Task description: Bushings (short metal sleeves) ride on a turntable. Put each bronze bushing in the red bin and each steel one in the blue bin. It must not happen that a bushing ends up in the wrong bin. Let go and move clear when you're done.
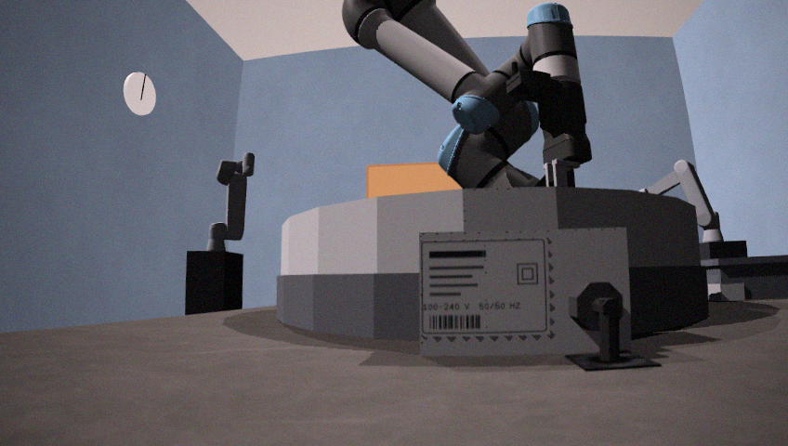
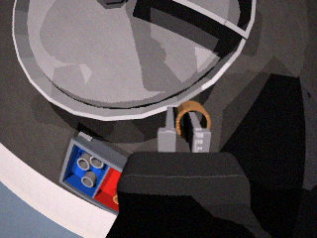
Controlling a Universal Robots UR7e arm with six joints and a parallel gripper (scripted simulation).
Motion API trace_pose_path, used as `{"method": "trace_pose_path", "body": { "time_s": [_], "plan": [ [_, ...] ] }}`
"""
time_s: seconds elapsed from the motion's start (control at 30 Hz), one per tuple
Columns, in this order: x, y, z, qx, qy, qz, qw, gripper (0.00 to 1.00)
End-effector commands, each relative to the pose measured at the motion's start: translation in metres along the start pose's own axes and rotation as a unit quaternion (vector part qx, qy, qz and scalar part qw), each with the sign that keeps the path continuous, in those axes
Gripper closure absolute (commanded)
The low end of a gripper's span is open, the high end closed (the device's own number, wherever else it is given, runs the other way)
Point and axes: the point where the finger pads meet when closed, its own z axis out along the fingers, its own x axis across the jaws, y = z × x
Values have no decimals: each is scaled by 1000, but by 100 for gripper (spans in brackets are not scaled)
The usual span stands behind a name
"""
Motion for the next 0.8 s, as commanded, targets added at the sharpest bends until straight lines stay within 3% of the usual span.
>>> {"method": "trace_pose_path", "body": {
  "time_s": [0.0, 0.17, 0.3, 0.4, 0.5, 0.57, 0.67, 0.77],
  "plan": [
    [-13, 16, 0, 1, 0, -37, 999, 100],
    [-37, 54, 0, 0, 0, -125, 992, 100],
    [-38, 56, 0, 0, 0, -130, 992, 100],
    [-57, 86, 0, 0, 0, -198, 980, 100],
    [-57, 86, 0, 0, 0, -198, 980, 100],
    [-70, 106, 0, 0, 1, -244, 970, 100],
    [-70, 106, 0, 0, 1, -244, 970, 100],
    [-89, 135, 0, 0, 1, -308, 951, 100]
  ]
}}
